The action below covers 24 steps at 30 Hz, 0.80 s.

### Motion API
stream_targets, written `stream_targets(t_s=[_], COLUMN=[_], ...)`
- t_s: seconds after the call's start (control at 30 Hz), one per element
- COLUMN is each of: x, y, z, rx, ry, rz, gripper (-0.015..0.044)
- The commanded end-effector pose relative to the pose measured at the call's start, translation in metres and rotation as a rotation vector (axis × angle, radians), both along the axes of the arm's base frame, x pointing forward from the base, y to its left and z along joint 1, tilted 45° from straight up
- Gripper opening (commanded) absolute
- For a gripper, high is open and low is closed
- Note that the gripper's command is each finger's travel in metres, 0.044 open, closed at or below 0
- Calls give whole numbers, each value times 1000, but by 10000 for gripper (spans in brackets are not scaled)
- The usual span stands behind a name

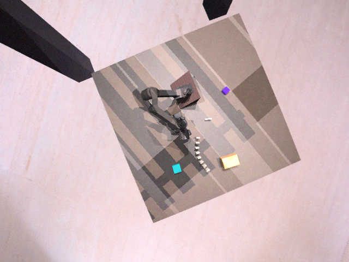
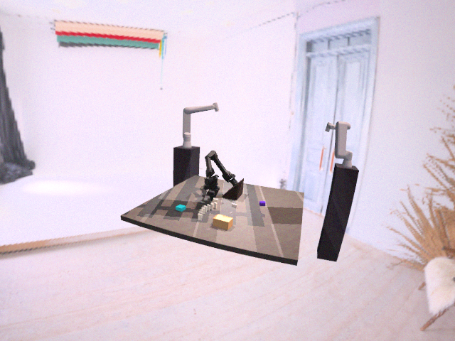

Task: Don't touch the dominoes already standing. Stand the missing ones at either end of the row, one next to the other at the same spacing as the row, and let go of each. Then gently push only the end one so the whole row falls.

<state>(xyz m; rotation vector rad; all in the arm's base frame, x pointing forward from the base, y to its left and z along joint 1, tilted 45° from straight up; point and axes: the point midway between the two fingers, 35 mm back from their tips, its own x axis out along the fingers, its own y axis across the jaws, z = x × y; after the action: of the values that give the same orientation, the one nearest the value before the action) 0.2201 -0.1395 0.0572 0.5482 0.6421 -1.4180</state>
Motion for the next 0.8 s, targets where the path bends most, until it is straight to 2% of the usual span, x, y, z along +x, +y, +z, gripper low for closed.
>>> stream_targets(t_s=[0.0, 0.3, 0.77], x=[-2, -2, -2], y=[-4, -8, -8], z=[-6, -10, -10], rx=[4, 4, 4], ry=[12, 12, 12], rz=[2, 2, 2], gripper=[440, 440, 72])
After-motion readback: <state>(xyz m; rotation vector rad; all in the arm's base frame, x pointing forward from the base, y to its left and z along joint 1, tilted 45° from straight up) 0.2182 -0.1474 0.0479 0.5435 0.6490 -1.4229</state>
